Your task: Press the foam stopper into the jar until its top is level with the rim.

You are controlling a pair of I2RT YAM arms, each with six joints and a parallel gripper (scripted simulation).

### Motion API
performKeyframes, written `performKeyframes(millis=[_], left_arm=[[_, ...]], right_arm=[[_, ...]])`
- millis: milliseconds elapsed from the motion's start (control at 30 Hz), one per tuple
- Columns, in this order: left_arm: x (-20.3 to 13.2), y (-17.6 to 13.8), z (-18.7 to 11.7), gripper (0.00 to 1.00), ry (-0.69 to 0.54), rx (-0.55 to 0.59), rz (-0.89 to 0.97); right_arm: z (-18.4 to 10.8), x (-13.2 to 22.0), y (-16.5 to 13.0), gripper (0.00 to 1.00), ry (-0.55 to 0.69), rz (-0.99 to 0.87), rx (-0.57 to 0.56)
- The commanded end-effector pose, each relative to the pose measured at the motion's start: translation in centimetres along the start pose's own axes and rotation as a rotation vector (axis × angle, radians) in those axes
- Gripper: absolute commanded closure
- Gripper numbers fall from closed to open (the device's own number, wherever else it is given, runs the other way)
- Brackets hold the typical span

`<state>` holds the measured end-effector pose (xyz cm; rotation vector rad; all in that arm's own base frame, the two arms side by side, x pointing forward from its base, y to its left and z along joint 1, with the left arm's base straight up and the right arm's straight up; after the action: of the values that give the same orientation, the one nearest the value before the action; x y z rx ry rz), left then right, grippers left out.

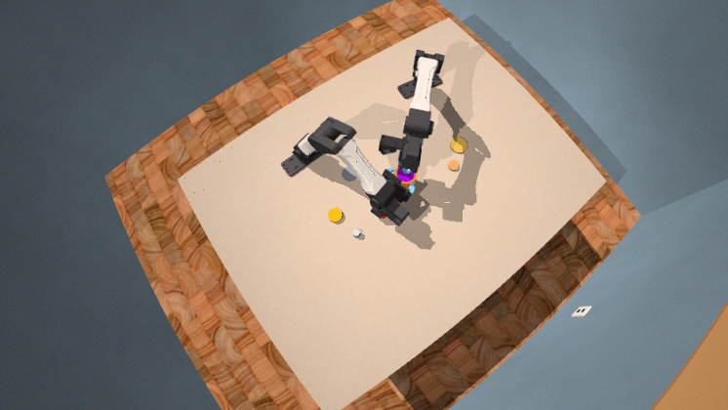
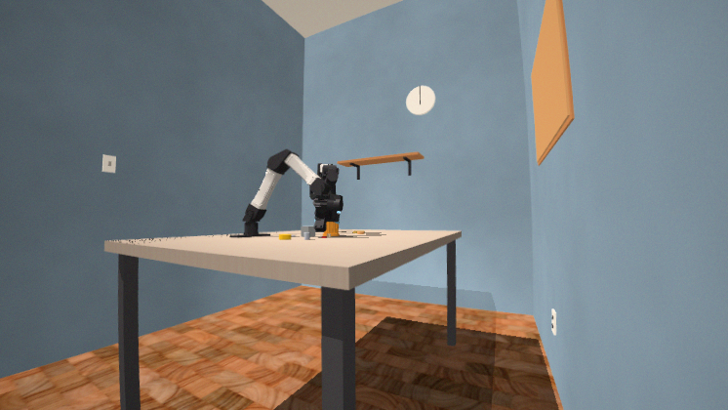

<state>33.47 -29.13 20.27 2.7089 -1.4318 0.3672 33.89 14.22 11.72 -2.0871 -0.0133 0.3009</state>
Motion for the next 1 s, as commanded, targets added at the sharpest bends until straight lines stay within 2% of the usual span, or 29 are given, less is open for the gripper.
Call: performKeyframes(millis=[0, 833, 967], left_arm=[[0.3, -0.5, 0.5, 1.00, -0.021, -0.004, -0.011], [1.1, -0.9, -3.4, 1.00, -0.008, 0.001, -0.016], [1.0, -0.5, -3.3, 1.00, -0.018, -0.003, -0.008]], right_arm=[[-0.6, 0.4, -1.2, 0.36, 0.033, -0.087, 0.008], [-0.6, 0.4, -1.2, 0.36, 0.033, -0.087, 0.008], [-0.6, 0.4, -1.2, 0.36, 0.033, -0.087, 0.008]])
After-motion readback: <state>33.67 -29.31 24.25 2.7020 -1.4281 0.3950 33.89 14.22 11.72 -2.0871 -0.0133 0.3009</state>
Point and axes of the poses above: on each arm, the point where the finger pads meet when closed, its own z axis out along the fingers, its own x axis across the jaws, y = z × x, the point moved 10 cm from there along -z, back along the fingers, and after that the axes turned 13 degrees about z, right-handed, at the moved point
